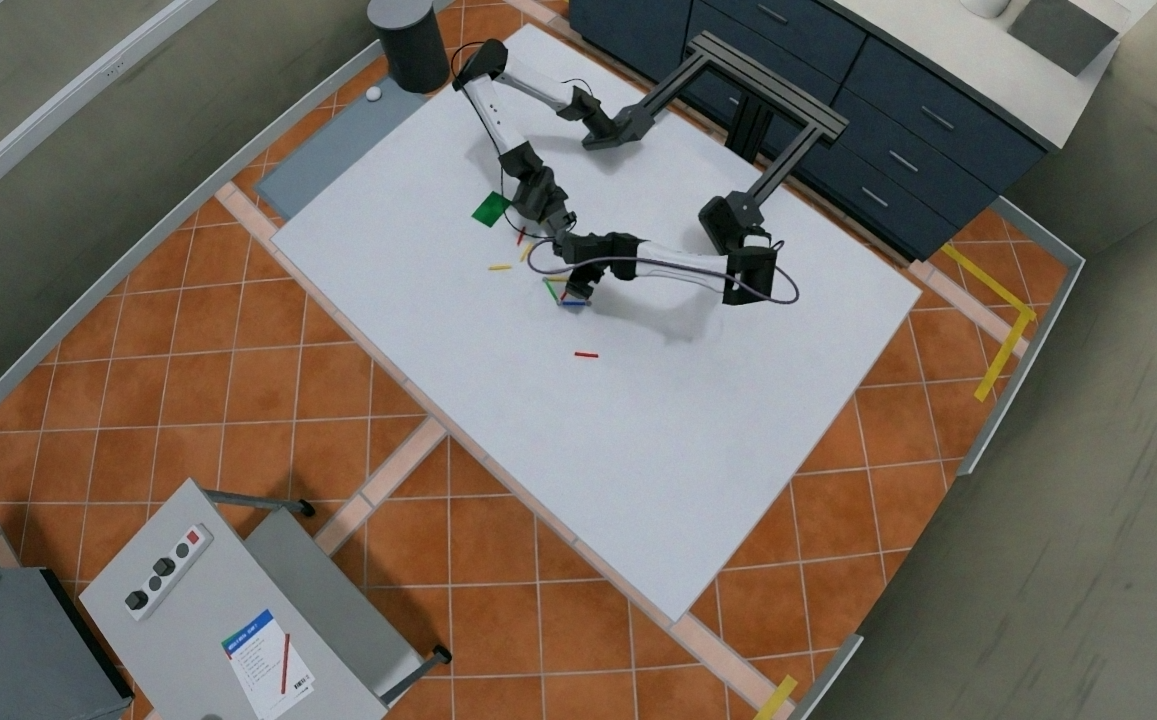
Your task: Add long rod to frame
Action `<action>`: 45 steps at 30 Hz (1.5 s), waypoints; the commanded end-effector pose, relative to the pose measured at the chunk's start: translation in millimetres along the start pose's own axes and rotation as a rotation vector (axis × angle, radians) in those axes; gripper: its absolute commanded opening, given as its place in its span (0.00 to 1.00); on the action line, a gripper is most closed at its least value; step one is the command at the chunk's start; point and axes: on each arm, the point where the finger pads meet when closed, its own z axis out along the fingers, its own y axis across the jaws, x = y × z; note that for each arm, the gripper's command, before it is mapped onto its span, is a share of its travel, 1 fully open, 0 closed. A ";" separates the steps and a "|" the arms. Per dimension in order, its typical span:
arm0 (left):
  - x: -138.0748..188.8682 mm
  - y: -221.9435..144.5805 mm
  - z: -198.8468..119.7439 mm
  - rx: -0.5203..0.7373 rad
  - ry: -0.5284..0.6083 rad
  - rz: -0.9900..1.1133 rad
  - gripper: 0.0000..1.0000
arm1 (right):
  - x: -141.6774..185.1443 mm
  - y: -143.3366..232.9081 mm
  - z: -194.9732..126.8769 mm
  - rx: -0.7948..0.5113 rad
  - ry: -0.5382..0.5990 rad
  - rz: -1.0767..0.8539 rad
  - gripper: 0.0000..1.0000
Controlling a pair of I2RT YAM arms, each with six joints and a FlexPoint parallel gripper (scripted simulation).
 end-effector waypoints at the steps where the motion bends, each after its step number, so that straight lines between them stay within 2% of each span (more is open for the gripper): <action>1: -4.8 3.6 -8.7 -0.004 -0.023 -0.015 1.00 | -1.9 -10.0 5.1 0.020 -0.004 0.011 0.29; 7: -4.8 3.6 -8.7 -0.004 -0.023 -0.015 1.00 | -1.5 -7.1 14.7 0.015 -0.003 0.005 0.21; 10: -4.8 3.6 -8.7 -0.004 -0.023 -0.015 1.00 | -1.5 -7.1 16.2 0.015 -0.003 0.005 0.21; 17: -4.6 3.4 -8.7 -0.004 -0.022 -0.014 1.00 | -1.0 -9.6 13.7 0.021 -0.015 0.018 0.01; 27: -4.6 3.4 -8.7 -0.004 -0.022 -0.014 1.00 | -4.6 -10.8 -17.3 0.030 -0.028 0.014 0.00; 31: -4.4 3.3 -8.7 -0.003 -0.021 -0.014 1.00 | -3.9 -9.7 -42.7 0.028 -0.029 0.014 0.00; 36: -7.6 1.7 -10.2 0.045 -0.094 0.011 1.00 | -4.8 -7.7 -42.8 0.023 -0.024 0.006 0.00; 42: -7.4 -14.4 -18.7 0.164 -0.276 0.106 1.00 | -4.7 -7.7 -42.7 0.022 -0.023 0.007 0.00; 44: -7.4 -14.4 -18.7 0.164 -0.276 0.106 1.00 | -4.7 -7.7 -42.7 0.022 -0.023 0.007 0.00; 45: -6.1 -18.6 -21.8 0.187 -0.325 0.130 1.00 | -4.5 -7.4 -42.7 0.021 -0.023 0.005 0.00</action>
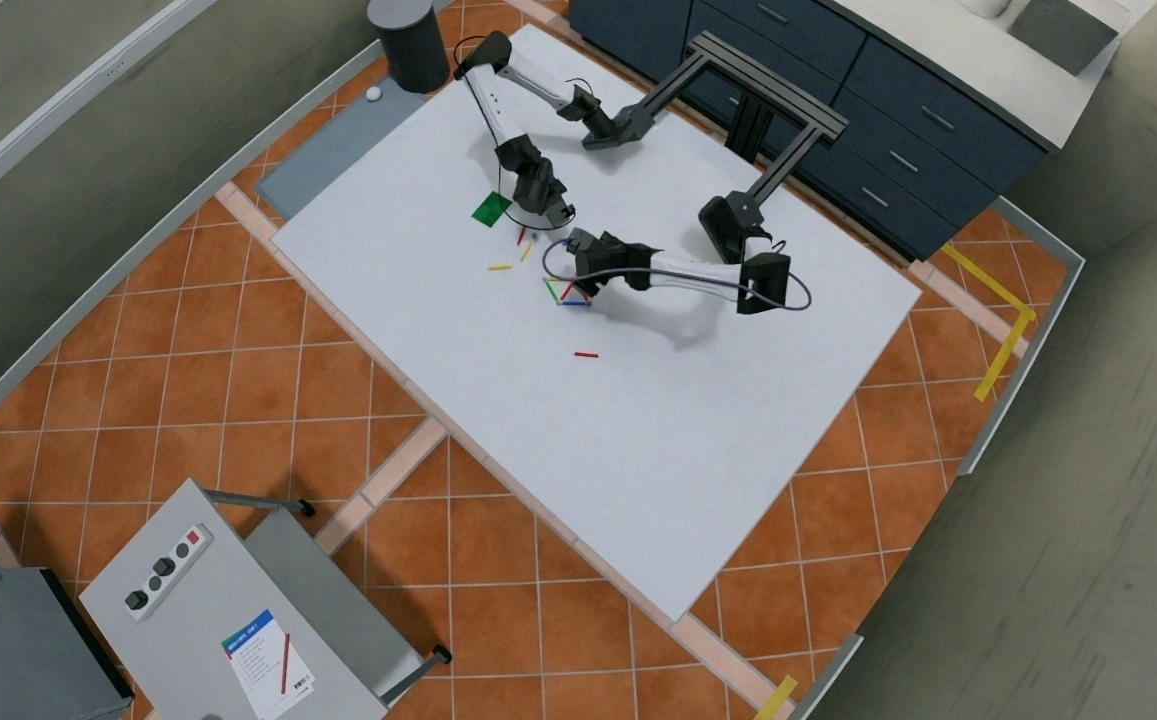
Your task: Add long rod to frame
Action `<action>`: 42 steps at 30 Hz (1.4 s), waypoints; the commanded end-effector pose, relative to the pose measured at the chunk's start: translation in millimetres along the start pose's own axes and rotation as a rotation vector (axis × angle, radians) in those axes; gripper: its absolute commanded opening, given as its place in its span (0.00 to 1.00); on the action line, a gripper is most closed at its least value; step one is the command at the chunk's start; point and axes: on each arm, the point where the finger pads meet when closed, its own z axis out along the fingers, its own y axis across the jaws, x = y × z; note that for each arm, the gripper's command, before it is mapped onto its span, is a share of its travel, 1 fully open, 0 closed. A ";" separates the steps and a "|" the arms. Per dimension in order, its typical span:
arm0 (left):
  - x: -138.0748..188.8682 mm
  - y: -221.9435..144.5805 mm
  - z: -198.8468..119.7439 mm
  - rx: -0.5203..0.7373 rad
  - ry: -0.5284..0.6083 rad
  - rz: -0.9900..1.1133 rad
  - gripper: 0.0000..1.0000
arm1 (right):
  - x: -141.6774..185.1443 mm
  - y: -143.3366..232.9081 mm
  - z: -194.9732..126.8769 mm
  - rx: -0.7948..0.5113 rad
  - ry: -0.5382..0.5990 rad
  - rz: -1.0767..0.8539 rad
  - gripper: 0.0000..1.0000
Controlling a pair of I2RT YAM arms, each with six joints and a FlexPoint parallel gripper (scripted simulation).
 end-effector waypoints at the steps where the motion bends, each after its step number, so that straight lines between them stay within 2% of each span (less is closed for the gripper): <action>1: -20.0 -1.4 -18.7 0.041 -0.234 0.080 1.00 | -5.5 -5.2 -8.1 0.011 -0.021 0.009 0.00; 6: -4.7 -24.1 -35.3 0.101 -0.434 0.171 1.00 | -6.4 -6.4 -8.1 0.015 -0.024 0.014 0.00; 11: 9.2 -42.2 -47.7 0.115 -0.566 0.223 1.00 | -6.4 -6.4 -8.1 0.015 -0.024 0.013 0.00; 17: 18.6 -53.3 -54.1 0.113 -0.632 0.244 1.00 | -6.3 -6.2 -8.1 0.015 -0.023 0.012 0.00; 22: 25.5 -60.4 -53.3 0.125 -0.631 0.239 1.00 | -27.2 -11.2 -6.1 0.028 -0.105 0.034 0.00; 24: 26.5 -62.3 -52.8 0.131 -0.623 0.238 1.00 | -40.8 -16.4 -6.5 0.038 -0.164 0.056 0.00; 31: 25.2 -61.9 -53.8 0.128 -0.625 0.242 1.00 | -108.4 -51.4 -20.6 0.140 -0.487 0.139 0.00; 33: 25.2 -61.9 -53.8 0.128 -0.625 0.242 1.00 | -108.4 -51.4 -20.6 0.140 -0.487 0.139 0.00; 37: 25.1 -61.7 -53.7 0.127 -0.625 0.241 1.00 | -140.9 -77.8 -30.9 0.241 -0.674 0.174 0.00; 42: 27.5 -61.4 -53.2 0.130 -0.621 0.233 1.00 | -166.3 -94.5 -41.7 0.358 -0.829 0.172 0.00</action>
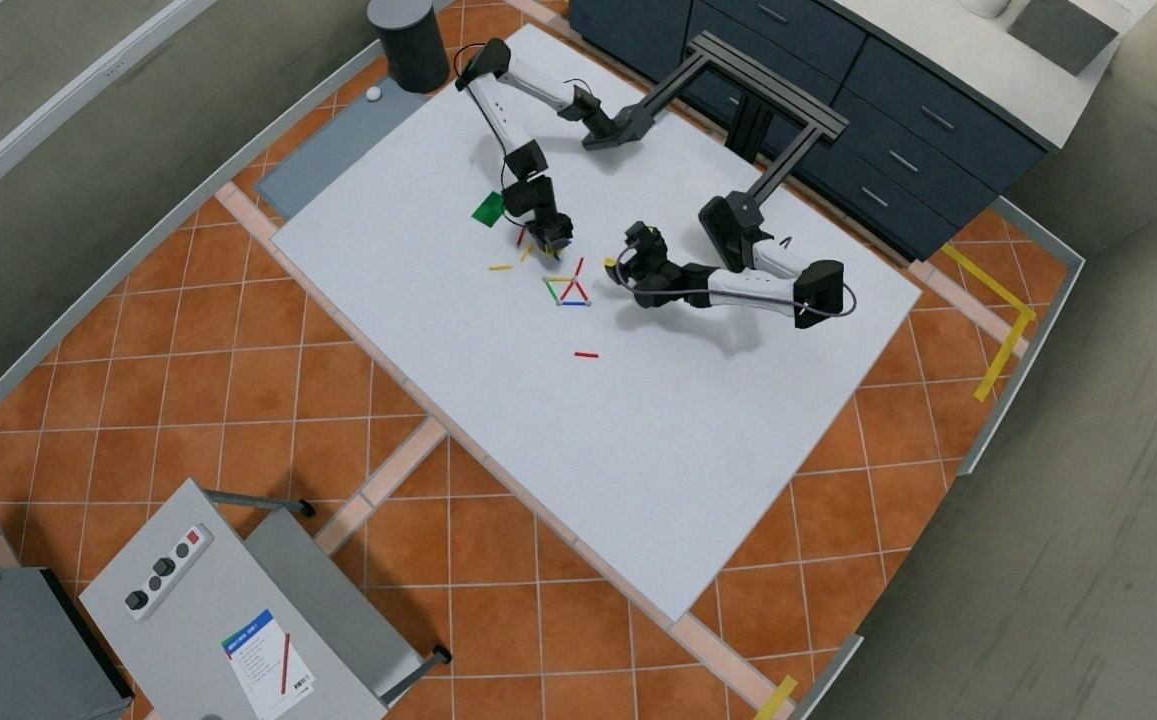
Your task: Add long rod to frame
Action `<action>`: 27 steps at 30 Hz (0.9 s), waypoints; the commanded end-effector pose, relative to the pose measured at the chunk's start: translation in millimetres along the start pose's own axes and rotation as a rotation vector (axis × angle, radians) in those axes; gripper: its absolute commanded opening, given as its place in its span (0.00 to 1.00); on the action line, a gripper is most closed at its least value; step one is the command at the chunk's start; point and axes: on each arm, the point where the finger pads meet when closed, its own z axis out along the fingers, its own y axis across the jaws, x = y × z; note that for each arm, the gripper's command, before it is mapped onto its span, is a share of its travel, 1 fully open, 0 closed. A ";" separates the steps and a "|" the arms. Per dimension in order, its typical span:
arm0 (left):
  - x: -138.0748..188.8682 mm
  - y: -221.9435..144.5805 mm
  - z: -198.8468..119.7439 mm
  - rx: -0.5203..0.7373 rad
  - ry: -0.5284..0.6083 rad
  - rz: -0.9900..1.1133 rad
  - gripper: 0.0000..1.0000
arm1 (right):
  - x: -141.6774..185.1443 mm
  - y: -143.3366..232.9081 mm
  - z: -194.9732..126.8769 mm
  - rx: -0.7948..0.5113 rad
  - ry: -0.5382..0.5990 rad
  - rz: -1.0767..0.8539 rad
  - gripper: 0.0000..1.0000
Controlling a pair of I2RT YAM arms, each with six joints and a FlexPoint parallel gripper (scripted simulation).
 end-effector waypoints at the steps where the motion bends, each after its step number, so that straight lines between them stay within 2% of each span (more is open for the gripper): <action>1: -8.6 9.5 -7.8 -0.045 -0.037 0.021 1.00 | -40.4 -25.7 15.0 0.160 -0.243 -0.005 0.00; 6: -4.7 8.3 -17.7 -0.055 -0.028 -0.006 1.00 | -52.8 -32.6 20.2 0.276 -0.366 -0.045 0.00; 8: -4.7 8.3 -17.7 -0.055 -0.028 -0.006 1.00 | -52.8 -32.6 20.2 0.276 -0.366 -0.045 0.00; 13: 1.7 10.3 -43.6 -0.111 -0.010 -0.051 1.00 | -48.0 -30.9 24.8 0.375 -0.437 -0.085 0.00; 22: 11.8 15.2 -106.5 -0.303 -0.019 -0.126 1.00 | -30.9 -13.7 31.1 0.429 -0.467 -0.124 0.00; 27: 14.3 14.8 -119.2 -0.349 -0.022 -0.140 1.00 | -28.7 -10.5 34.7 0.418 -0.462 -0.124 0.00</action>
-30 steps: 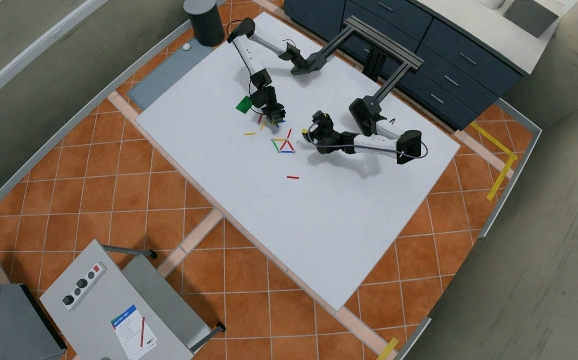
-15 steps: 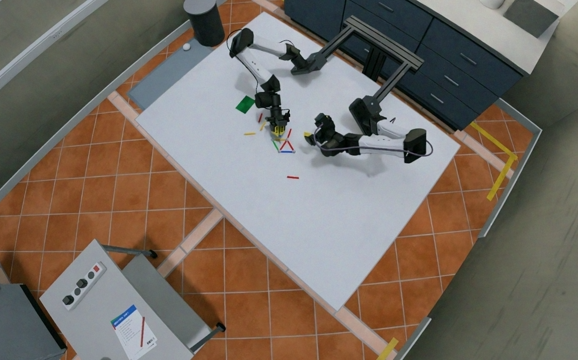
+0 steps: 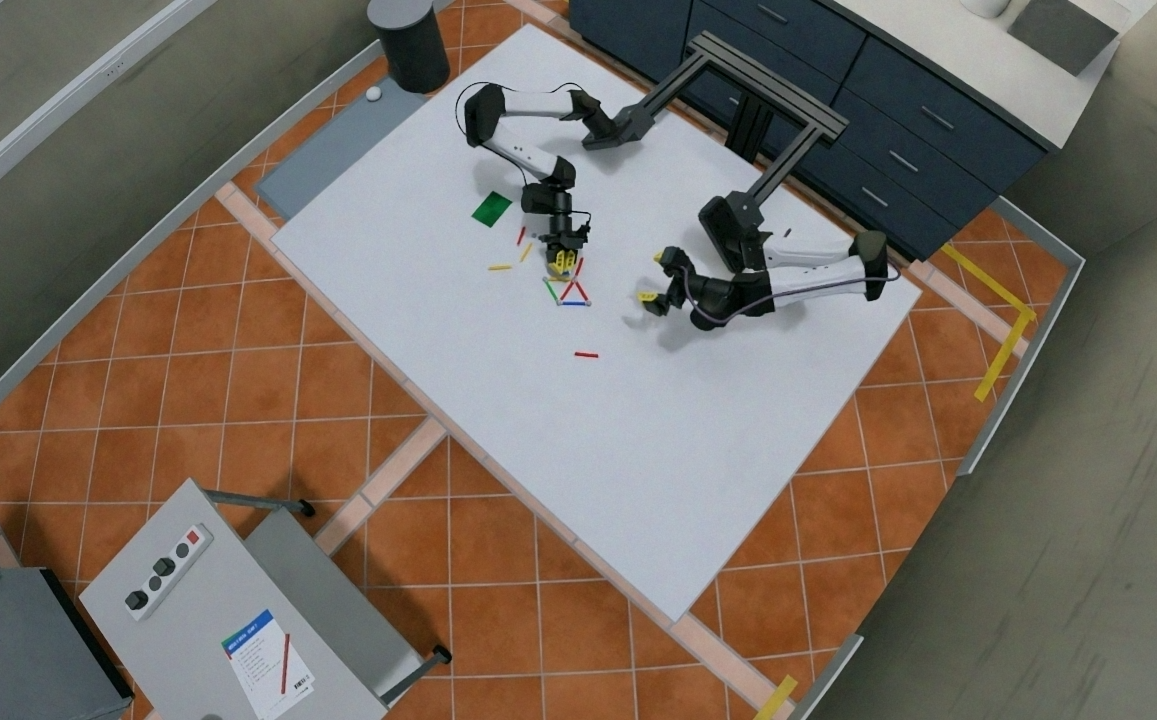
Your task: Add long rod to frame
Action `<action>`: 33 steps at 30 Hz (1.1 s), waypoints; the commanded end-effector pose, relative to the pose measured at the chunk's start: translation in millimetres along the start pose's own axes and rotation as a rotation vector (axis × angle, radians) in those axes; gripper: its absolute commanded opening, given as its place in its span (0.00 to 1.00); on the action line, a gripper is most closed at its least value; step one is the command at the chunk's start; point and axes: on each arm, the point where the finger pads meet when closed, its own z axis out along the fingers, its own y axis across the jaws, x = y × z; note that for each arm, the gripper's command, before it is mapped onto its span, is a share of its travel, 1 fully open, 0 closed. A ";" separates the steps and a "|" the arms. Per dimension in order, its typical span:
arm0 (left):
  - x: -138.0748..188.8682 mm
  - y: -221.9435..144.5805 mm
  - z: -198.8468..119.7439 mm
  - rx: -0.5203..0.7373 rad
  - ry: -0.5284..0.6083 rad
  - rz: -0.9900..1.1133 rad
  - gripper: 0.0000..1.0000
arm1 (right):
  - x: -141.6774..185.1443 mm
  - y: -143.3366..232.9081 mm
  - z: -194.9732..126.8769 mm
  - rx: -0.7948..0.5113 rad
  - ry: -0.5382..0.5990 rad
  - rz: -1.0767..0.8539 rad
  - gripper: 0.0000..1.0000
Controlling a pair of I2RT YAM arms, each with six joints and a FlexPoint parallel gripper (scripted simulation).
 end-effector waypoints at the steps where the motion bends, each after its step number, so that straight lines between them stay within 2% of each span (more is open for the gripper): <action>1: 7.1 -6.0 -12.9 -0.005 0.020 -0.031 1.00 | -4.4 -14.0 2.3 0.068 -0.044 -0.010 0.00; 8: 5.7 -0.6 -24.7 -0.060 0.000 -0.033 1.00 | 5.7 -16.8 8.3 0.075 -0.033 0.000 0.00; 20: 4.1 0.1 -24.5 -0.064 -0.005 -0.025 1.00 | -4.5 -30.2 8.7 0.095 -0.056 -0.023 0.00; 33: 6.1 4.6 -16.3 -0.066 -0.015 -0.017 1.00 | 17.8 -25.6 11.1 0.083 -0.041 -0.014 0.00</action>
